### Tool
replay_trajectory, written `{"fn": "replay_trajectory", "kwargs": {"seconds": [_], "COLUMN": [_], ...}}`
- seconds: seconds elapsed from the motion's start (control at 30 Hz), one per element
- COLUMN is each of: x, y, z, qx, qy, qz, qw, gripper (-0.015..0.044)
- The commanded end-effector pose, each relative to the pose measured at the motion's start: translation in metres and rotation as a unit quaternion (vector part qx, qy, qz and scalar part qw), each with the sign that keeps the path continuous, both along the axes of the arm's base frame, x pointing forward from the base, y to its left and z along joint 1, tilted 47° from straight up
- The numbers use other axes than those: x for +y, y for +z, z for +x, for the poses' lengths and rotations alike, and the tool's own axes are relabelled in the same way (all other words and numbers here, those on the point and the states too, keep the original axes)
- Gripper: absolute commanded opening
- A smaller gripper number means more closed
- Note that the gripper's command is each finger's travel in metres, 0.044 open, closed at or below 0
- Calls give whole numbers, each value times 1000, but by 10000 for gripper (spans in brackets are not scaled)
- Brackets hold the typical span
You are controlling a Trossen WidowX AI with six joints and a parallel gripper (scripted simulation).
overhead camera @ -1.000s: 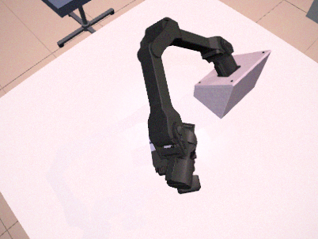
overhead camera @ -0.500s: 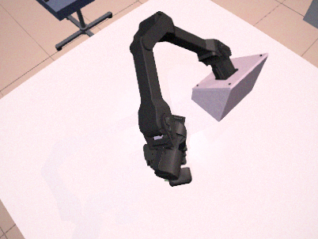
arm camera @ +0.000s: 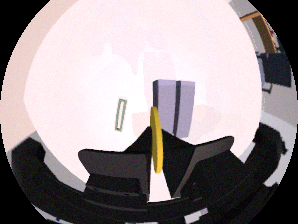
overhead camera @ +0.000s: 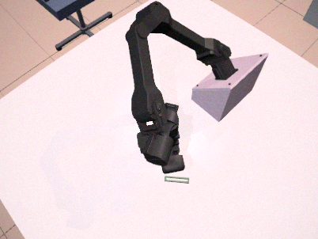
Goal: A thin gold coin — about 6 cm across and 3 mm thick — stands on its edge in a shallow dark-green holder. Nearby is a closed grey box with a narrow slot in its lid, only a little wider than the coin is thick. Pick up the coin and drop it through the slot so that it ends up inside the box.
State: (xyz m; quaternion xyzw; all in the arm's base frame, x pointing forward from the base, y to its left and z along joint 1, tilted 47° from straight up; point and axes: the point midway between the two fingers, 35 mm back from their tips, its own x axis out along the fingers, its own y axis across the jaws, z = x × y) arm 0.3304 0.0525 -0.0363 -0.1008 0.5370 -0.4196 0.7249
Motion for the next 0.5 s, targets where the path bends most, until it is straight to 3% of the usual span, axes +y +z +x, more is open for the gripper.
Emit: {"fn": "replay_trajectory", "kwargs": {"seconds": [0.0, 0.47], "x": [-7, -29], "y": [9, 28], "z": [-2, -14], "qx": [-5, -5], "qy": [2, 1], "qz": [0, -2], "qw": [1000, 1000], "gripper": [0, 0]}}
